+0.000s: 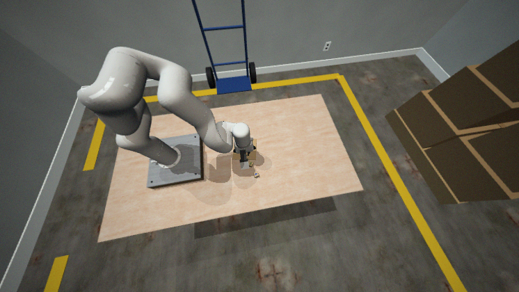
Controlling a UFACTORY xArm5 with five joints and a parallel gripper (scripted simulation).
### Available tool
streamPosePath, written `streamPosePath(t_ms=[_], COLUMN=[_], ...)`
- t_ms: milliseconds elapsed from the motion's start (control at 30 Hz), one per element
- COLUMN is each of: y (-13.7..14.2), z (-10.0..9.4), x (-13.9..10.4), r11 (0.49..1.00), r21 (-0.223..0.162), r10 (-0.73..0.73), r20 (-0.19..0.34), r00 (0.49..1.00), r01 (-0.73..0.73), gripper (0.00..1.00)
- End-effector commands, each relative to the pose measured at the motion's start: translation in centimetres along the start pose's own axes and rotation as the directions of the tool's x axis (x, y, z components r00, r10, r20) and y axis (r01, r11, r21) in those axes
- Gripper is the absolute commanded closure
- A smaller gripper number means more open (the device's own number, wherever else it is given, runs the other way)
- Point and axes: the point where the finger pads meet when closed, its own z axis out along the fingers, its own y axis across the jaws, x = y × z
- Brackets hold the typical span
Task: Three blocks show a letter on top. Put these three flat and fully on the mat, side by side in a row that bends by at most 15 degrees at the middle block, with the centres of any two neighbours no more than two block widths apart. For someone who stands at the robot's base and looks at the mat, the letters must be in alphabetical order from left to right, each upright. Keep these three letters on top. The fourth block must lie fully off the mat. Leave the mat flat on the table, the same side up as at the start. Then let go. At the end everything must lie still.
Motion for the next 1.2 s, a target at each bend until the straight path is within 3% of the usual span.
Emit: streamPosePath(t_ms=[0, 400, 833, 1167], y=[-0.1, -0.1, -0.1, -0.1], z=[-0.1, -0.7, -9.0, -10.0], x=[0.0, -0.1, -0.2, -0.2], r11=[1.0, 1.0, 1.0, 1.0], r21=[0.003, 0.003, 0.003, 0.003], r10=[0.0, 0.0, 0.0, 0.0], r20=[0.0, 0.0, 0.0, 0.0], r00=[1.0, 1.0, 1.0, 1.0], r01=[0.0, 0.0, 0.0, 0.0], gripper=[0.79, 0.79, 0.79, 0.79])
